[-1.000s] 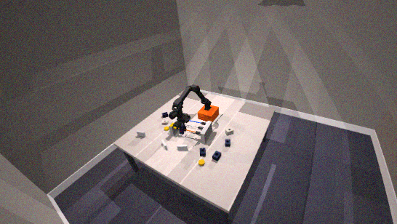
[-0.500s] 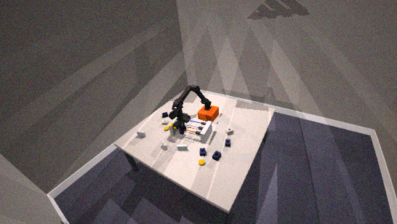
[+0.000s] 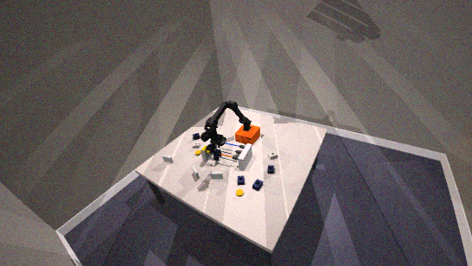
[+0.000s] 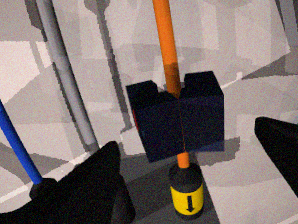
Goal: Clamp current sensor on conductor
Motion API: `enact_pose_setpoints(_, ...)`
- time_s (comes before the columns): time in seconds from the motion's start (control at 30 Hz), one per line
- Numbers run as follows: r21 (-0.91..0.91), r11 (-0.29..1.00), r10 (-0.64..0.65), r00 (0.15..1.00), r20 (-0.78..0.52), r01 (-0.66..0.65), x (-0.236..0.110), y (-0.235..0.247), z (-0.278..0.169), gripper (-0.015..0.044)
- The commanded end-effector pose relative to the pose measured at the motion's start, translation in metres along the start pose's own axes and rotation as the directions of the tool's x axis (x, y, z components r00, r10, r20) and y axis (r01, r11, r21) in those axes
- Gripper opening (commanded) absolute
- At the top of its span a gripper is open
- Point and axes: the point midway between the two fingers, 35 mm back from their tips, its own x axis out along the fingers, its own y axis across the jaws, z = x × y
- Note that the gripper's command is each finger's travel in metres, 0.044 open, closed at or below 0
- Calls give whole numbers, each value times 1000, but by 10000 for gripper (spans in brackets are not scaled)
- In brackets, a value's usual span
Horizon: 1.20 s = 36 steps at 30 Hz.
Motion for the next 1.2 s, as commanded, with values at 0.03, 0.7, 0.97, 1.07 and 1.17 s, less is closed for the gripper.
enact_pose_setpoints(0.03,0,1000,0,1000,0,0,0,0,0,440)
enact_pose_setpoints(0.7,-5,1000,2,1000,-3,-2,48,1,0,440)
enact_pose_setpoints(0.97,-5,1000,2,1000,-3,-2,61,1,0,440)
enact_pose_setpoints(1.07,-5,1000,2,1000,-3,-2,66,1,0,440)
enact_pose_setpoints(1.17,-5,1000,2,1000,-3,-2,71,1,0,440)
